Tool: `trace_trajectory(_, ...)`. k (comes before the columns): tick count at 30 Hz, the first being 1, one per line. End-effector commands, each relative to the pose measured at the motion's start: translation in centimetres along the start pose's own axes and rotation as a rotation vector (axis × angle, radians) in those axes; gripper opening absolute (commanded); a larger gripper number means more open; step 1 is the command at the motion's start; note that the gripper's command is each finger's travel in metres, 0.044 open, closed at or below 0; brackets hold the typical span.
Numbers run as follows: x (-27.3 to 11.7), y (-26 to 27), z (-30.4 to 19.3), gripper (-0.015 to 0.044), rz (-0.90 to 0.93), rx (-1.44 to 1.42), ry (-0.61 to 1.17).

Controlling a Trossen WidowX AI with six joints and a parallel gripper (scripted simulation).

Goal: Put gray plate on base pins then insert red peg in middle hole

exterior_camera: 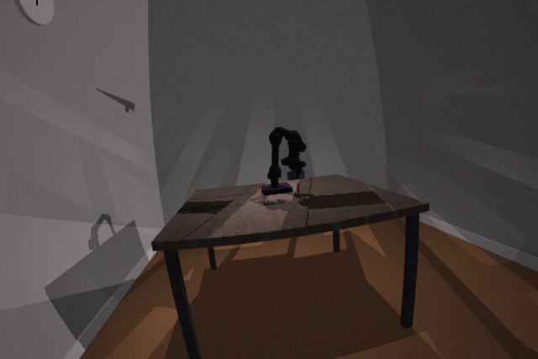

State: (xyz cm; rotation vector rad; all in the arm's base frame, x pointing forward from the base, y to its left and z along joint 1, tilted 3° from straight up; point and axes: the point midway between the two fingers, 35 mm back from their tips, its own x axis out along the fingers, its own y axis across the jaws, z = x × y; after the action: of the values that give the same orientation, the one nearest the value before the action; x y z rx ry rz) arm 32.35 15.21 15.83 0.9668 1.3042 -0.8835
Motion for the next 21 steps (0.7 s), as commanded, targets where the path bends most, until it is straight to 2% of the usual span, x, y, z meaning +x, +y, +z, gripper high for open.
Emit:
trace_trajectory(1,-0.7,0.0,0.1,0.0000,0.009,0.005,-0.004)
trace_trajectory(21,2.4,-0.1,5.7,0.0000,0.009,0.041,-0.009)
